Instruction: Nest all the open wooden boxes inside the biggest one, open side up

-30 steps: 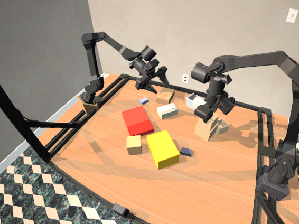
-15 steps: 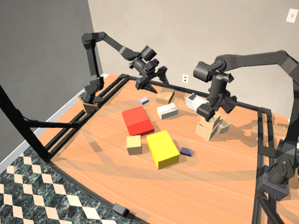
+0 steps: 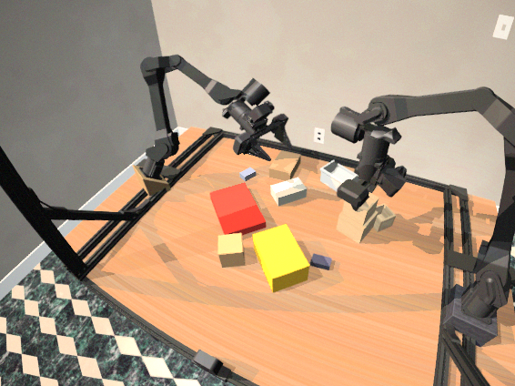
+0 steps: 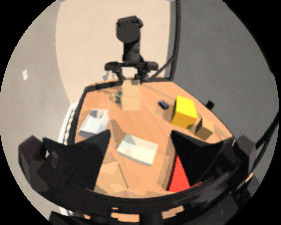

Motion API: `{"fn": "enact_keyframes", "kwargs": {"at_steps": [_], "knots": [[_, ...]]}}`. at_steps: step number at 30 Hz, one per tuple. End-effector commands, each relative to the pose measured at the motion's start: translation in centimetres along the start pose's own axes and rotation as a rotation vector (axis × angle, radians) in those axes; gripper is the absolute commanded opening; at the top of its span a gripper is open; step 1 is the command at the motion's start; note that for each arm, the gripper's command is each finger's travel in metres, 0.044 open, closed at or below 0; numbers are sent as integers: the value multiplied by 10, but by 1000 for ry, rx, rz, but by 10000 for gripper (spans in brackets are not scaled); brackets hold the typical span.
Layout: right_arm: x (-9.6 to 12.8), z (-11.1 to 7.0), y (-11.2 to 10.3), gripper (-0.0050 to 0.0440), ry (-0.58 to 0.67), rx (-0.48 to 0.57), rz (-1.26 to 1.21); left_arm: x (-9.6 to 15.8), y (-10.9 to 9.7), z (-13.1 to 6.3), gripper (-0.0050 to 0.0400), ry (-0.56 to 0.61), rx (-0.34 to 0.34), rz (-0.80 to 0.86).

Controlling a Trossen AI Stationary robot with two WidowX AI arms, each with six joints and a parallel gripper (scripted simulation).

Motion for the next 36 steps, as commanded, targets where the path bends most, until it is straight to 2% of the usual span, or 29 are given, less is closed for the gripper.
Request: {"fn": "enact_keyframes", "kwargs": {"at_steps": [1,15,23,36], "knots": [[-2,3,0,0,-7,-2,4,0,0,0,400,1,1,2],[-4,4,2,0,-7,-2,4,0,0,0,400,1,1,2],[-5,-3,2,0,-7,-2,15,0,0,0,400,1,1,2],[-1,0,2,0,-7,-2,15,0,0,0,400,1,1,2]]}}
Point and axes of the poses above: on each arm, the point midway between the two fingers, 35 mm back from their tips, its own z axis out along the fingers, its own y axis across the jaws, x = y × z, the point moved 2 cm from there along -z, back along the fingers, and after that the axes turned 10 degrees about z, right-handed, at the moved point
